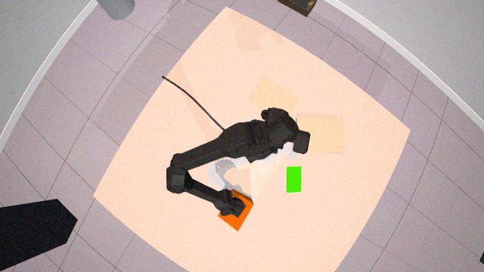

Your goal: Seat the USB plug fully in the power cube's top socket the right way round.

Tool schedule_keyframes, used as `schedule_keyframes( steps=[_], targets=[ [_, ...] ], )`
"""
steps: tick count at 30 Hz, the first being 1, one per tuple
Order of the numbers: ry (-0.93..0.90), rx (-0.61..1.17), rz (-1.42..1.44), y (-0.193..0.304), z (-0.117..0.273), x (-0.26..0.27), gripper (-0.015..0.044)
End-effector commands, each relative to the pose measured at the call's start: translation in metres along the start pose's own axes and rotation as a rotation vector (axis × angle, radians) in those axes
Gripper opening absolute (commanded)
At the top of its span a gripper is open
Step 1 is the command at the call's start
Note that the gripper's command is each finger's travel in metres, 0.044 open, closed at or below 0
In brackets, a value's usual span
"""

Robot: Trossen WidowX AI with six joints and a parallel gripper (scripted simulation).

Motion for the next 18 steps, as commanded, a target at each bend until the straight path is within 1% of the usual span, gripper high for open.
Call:
schedule_keyframes(
  steps=[1,8,14,16,18],
  targets=[
    [-0.199,0.121,0.339,0.011,-0.064,0.019,0.0440],
    [-0.405,0.188,0.666,0.026,-0.117,0.045,0.0440],
    [-0.605,0.212,0.936,0.042,-0.157,0.077,0.0440],
    [-0.671,0.212,1.020,0.049,-0.169,0.087,0.0440],
    [-0.689,0.211,1.042,0.050,-0.171,0.090,0.0440]
  ],
)
Point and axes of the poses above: the point midway between the two fingers, 35 mm back from their tips, its own z axis back along the fingers, its own x axis across the jaws, y = z × x, the point moved 7 cm from there along z, back along the fingers, and after that the axes turned 3 degrees about -z, right-handed, at the moved point
